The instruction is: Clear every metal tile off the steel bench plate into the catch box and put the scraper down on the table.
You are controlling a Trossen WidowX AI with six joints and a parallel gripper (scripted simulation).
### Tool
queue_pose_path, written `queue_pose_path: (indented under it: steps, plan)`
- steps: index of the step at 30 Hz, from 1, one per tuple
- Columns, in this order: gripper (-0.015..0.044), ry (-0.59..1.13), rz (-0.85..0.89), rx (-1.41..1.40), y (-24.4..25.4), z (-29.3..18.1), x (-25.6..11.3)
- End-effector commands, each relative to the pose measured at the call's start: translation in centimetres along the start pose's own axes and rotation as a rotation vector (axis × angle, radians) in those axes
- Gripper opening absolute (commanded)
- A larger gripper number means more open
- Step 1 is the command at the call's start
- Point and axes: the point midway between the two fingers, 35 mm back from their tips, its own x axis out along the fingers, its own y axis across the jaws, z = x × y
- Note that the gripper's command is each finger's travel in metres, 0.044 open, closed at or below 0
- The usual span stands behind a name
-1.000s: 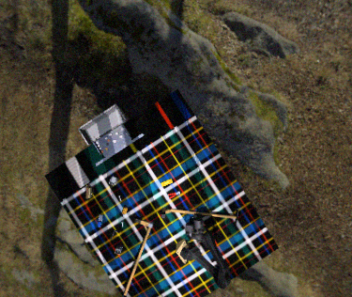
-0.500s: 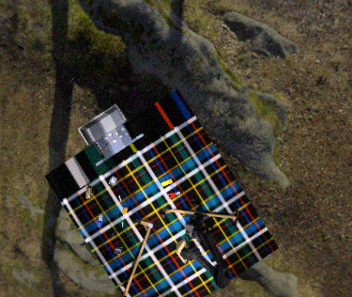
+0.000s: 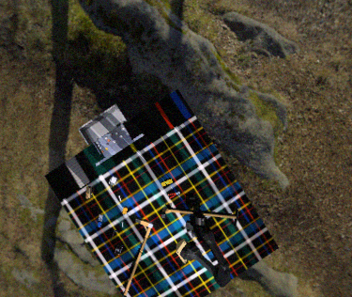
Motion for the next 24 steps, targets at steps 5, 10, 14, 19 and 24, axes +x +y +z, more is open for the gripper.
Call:
queue_pose_path:
  steps: [5,10,14,19,24]
  plan:
    - [0.0,-0.004,-0.005,0.001,-1.0,0.0,-0.2]
    - [0.0,-0.004,-0.005,0.001,-1.5,-0.1,-0.2]
    - [0.0,-0.004,-0.005,0.001,-1.9,-0.1,-0.2]
    - [0.0,-0.004,-0.006,0.001,-2.4,-0.1,-0.3]
    - [0.0,-0.004,-0.006,0.001,-2.9,-0.1,-0.3]
